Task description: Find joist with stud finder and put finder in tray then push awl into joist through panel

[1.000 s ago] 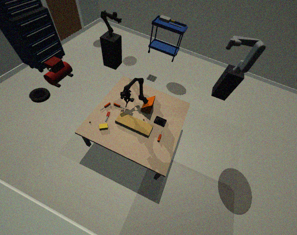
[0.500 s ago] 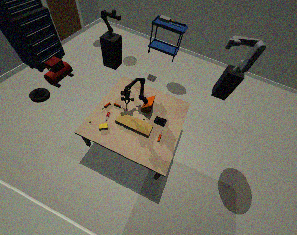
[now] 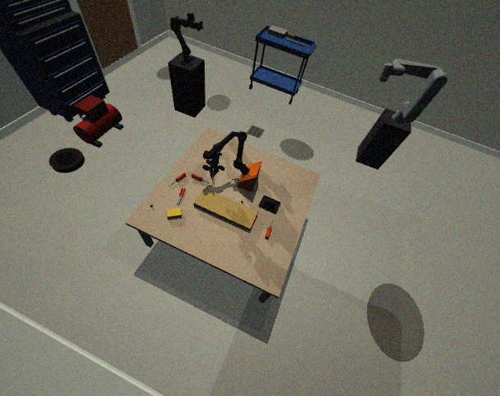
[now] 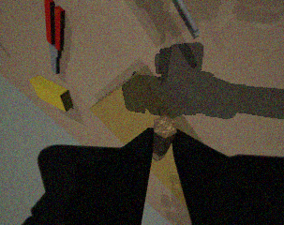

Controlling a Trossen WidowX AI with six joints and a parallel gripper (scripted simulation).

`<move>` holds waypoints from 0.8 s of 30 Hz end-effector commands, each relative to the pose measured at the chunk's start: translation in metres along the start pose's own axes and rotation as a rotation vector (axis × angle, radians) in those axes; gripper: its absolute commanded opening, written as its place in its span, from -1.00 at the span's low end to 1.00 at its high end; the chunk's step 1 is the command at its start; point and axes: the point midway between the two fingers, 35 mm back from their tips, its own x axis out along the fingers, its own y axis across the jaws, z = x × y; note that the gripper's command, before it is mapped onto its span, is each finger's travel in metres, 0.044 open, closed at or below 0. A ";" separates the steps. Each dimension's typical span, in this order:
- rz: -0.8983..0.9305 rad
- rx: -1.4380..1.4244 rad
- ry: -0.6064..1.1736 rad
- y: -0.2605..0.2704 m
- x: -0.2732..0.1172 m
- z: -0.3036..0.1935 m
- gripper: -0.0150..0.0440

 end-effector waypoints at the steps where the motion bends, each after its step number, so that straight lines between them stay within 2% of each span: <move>1: 0.069 -0.138 0.041 0.006 -0.002 -0.005 -0.49; 13: 0.265 -0.528 0.081 0.024 -0.008 -0.015 -0.49; 24: 0.464 -0.903 0.039 0.039 -0.018 -0.024 -0.49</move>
